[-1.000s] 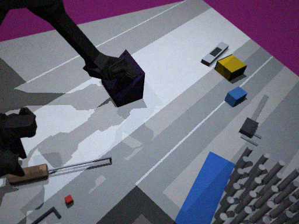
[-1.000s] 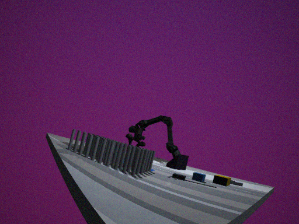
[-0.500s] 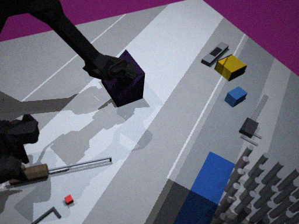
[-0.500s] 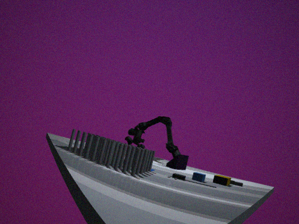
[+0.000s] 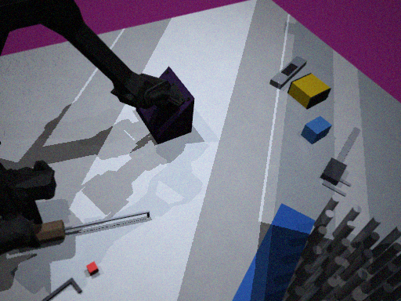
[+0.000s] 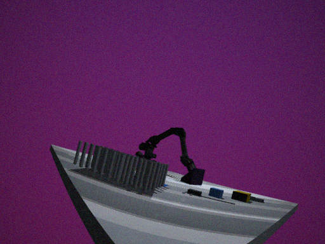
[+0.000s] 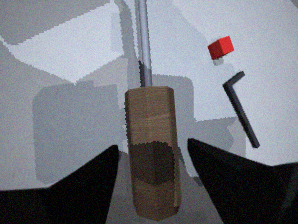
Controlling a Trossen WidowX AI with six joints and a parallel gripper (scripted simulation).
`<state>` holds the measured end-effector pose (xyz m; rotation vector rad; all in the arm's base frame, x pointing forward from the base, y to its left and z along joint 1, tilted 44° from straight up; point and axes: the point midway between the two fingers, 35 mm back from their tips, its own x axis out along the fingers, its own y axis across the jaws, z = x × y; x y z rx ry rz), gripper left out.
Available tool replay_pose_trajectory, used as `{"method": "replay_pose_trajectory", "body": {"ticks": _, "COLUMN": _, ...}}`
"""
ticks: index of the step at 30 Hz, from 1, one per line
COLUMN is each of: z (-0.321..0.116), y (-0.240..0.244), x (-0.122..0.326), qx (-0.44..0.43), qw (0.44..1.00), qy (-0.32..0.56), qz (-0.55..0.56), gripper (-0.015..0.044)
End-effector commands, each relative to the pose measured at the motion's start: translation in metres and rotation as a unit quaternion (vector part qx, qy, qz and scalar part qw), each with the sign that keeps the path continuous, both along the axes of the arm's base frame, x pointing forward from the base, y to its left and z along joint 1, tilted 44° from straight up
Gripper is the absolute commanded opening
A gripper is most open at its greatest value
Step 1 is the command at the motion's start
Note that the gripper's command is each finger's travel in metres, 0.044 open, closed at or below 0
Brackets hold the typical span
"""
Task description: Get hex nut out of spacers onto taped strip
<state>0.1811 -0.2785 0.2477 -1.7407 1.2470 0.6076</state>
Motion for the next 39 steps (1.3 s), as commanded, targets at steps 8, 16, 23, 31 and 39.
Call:
{"method": "replay_pose_trajectory", "body": {"ticks": 8, "z": -0.002, "y": -0.001, "x": 0.000, "qx": 0.000, "qw": 1.000, "qy": 0.000, "qz": 0.003, "gripper": 0.0161}}
{"method": "replay_pose_trajectory", "body": {"ticks": 16, "z": 0.019, "y": 0.015, "x": 0.006, "qx": 0.002, "qw": 1.000, "qy": 0.000, "qz": 0.003, "gripper": 0.0000}}
{"method": "replay_pose_trajectory", "body": {"ticks": 23, "z": 0.051, "y": 0.043, "x": 0.009, "qx": 0.004, "qw": 1.000, "qy": 0.000, "qz": 0.002, "gripper": 0.0000}}
{"method": "replay_pose_trajectory", "body": {"ticks": 31, "z": 0.083, "y": 0.077, "x": 0.004, "qx": 0.006, "qw": 1.000, "qy": -0.001, "qz": 0.001, "gripper": 0.0000}}
{"method": "replay_pose_trajectory", "body": {"ticks": 39, "z": 0.112, "y": 0.111, "x": -0.009, "qx": 0.006, "qw": 1.000, "qy": -0.003, "qz": 0.001, "gripper": 0.0000}}
